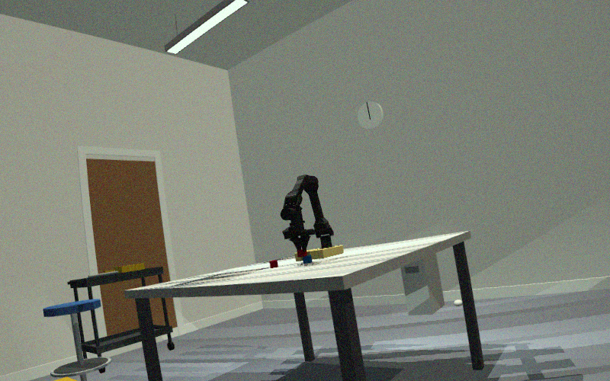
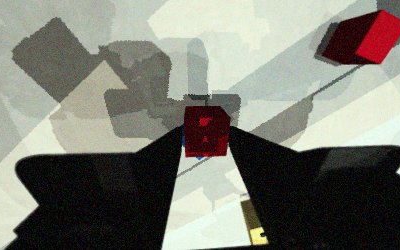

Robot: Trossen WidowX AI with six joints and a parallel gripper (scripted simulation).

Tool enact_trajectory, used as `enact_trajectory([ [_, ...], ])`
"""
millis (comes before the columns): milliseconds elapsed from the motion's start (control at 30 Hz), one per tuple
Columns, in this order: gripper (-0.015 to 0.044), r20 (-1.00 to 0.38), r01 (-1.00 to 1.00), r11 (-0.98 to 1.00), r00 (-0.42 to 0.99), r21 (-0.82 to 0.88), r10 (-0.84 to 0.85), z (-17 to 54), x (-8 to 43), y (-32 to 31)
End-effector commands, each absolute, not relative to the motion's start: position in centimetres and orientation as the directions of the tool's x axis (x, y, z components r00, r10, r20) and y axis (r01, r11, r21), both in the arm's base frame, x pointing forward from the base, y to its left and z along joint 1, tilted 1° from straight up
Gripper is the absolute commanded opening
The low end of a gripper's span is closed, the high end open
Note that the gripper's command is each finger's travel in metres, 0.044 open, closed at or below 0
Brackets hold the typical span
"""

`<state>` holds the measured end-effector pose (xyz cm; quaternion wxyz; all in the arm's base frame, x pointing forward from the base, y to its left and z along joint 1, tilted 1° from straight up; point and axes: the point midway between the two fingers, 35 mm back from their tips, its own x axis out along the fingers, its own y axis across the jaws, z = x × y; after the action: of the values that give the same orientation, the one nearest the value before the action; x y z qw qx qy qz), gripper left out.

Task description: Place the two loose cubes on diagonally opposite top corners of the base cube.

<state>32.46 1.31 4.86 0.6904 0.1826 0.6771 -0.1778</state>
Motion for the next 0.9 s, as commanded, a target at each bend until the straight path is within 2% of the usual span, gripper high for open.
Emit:
enact_trajectory([
  [0, 0.0205, -1.0, 0.494, 0.869, 0.02, 0.014, 0.005, 4.8, 32.5, 1.4],
  [633, 0.0205, -1.0, 0.493, 0.87, 0.02, 0.011, 0.002, 7.9, 32.4, 1.3],
  [700, 0.0257, -1.0, 0.5, 0.866, 0.021, 0.012, 0.001, 7.8, 32.5, 0.7],
  [867, 0.0265, -1.0, 0.553, 0.833, 0.021, 0.01, -0.003, 9.0, 33.1, -3.6],
])
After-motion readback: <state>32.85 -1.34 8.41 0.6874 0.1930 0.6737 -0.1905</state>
